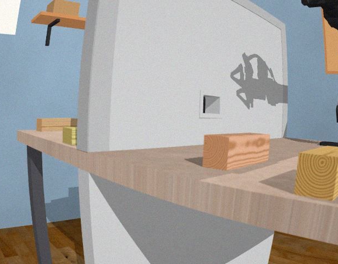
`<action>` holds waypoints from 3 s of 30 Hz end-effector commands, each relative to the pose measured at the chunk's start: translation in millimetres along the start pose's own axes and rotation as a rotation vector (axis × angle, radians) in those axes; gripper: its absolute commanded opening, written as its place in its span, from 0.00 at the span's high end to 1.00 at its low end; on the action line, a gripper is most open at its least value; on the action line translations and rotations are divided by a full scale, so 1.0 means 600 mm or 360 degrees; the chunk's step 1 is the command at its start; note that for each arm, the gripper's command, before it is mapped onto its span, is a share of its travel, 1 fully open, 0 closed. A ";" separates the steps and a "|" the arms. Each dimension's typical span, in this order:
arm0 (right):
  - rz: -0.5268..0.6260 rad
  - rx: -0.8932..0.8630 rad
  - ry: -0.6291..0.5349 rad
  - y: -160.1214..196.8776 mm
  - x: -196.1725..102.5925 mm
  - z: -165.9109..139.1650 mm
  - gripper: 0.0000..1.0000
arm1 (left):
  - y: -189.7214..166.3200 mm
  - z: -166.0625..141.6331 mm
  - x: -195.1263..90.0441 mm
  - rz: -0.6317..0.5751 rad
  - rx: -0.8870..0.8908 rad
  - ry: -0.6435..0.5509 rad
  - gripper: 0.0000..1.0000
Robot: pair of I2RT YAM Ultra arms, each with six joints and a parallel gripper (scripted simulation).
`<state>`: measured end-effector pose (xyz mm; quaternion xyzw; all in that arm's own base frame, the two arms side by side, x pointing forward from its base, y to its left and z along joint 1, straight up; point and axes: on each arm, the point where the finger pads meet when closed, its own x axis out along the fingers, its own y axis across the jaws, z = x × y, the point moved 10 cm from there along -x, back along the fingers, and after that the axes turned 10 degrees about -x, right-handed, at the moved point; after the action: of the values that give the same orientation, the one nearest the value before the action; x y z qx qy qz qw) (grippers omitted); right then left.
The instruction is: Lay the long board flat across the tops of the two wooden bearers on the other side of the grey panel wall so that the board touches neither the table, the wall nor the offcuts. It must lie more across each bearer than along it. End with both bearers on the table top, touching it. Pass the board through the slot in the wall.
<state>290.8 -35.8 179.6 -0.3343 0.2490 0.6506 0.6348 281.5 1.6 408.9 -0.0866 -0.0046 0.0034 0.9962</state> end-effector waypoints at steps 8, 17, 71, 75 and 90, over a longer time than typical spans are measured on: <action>-0.0322 0.0139 0.0241 -0.008 -0.019 0.054 1.00 | -0.007 0.035 -0.018 -0.0008 -0.0011 -0.0115 0.25; -0.0866 0.0414 0.0450 -0.023 -0.047 0.103 1.00 | -0.007 0.035 -0.018 -0.0008 -0.0011 -0.0115 0.25; -0.1789 0.1576 -0.0005 0.061 0.050 0.098 1.00 | -0.007 0.035 -0.018 -0.0008 -0.0011 -0.0115 0.25; -0.1771 0.1582 -0.0012 0.062 0.052 0.099 1.00 | -0.007 0.035 -0.018 -0.0008 -0.0011 -0.0115 0.25; -0.1763 0.1619 0.0011 0.080 0.082 0.070 1.00 | -0.007 0.035 -0.018 -0.0008 -0.0011 -0.0115 0.25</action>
<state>226.2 22.3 153.3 -0.0859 0.3736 0.0427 0.9226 281.5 1.6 408.9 -0.0866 -0.0046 0.0034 0.9962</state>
